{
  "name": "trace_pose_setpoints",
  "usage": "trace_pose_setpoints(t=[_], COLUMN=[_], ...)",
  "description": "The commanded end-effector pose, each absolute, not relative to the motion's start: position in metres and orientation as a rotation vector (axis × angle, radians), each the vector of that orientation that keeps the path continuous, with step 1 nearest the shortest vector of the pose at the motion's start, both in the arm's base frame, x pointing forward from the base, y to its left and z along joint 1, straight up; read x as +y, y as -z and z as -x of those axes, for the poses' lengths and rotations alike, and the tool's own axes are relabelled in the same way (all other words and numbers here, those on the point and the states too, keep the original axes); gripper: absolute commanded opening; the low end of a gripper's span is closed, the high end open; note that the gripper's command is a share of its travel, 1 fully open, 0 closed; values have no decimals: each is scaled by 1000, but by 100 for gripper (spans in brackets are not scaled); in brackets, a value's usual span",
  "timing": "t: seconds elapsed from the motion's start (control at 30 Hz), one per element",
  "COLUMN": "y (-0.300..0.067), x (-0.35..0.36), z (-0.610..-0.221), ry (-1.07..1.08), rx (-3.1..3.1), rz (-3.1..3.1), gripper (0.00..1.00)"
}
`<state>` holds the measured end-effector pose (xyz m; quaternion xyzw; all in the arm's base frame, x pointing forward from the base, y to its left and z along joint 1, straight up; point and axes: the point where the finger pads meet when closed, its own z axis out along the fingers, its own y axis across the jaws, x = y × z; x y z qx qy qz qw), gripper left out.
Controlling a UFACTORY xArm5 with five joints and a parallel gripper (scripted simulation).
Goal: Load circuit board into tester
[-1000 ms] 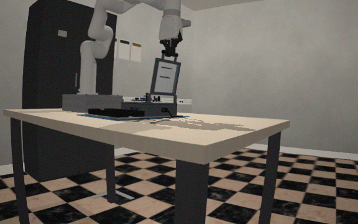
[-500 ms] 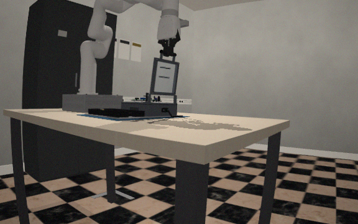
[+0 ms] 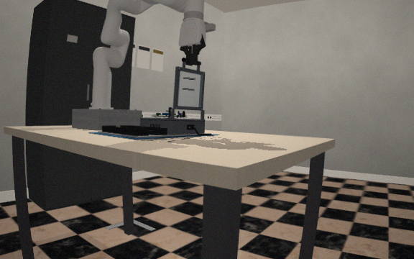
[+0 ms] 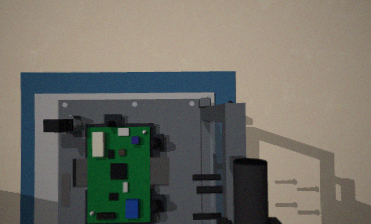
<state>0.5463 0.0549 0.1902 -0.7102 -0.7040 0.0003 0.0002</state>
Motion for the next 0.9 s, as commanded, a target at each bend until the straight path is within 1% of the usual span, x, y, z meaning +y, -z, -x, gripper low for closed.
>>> trace_pose_setpoints(t=[0.0,0.87], y=[-191,-189], x=[55,55], z=[-542,-510], ry=[2,2], rx=[-2213,-2212], rz=[2232,2232], gripper=[0,0])
